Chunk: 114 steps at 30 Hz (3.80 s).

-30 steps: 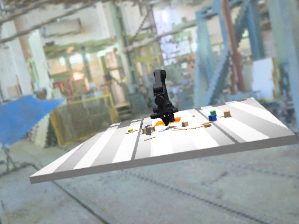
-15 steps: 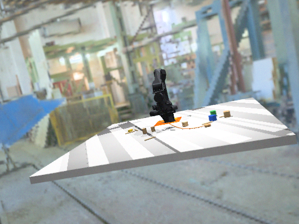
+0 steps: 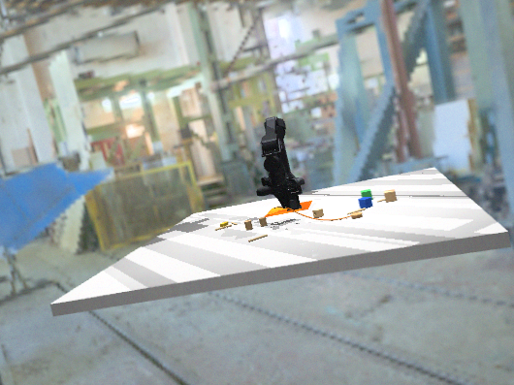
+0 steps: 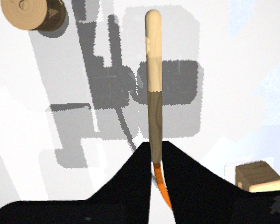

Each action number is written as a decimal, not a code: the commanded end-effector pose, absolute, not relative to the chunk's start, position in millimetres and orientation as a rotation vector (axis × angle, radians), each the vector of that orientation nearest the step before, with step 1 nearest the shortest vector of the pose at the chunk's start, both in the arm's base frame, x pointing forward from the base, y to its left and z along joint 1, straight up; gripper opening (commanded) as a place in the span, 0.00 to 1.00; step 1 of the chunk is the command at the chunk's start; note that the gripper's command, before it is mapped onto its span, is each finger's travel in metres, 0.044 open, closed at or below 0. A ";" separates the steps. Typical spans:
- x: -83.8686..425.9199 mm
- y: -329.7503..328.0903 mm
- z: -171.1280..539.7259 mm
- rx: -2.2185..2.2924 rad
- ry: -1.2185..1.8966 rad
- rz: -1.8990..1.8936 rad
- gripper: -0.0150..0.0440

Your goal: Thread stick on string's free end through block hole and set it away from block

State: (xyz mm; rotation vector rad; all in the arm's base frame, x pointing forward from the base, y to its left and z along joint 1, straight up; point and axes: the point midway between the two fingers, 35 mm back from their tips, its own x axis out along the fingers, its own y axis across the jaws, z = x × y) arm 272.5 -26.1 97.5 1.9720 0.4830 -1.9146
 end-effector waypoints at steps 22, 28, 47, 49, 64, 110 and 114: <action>289.1 -21.0 100.7 1.546 0.952 -1.503 0.25; 295.0 -19.4 101.8 1.390 1.076 -1.351 0.25; 314.1 -14.3 104.9 0.875 1.365 -0.850 0.25; 316.1 -13.7 105.1 0.819 1.387 -0.796 0.25; 331.4 -9.2 105.7 0.394 1.501 -0.386 0.25; 374.1 7.7 107.3 -0.915 1.345 0.871 0.25; 377.7 9.4 107.1 -1.026 1.295 0.977 0.25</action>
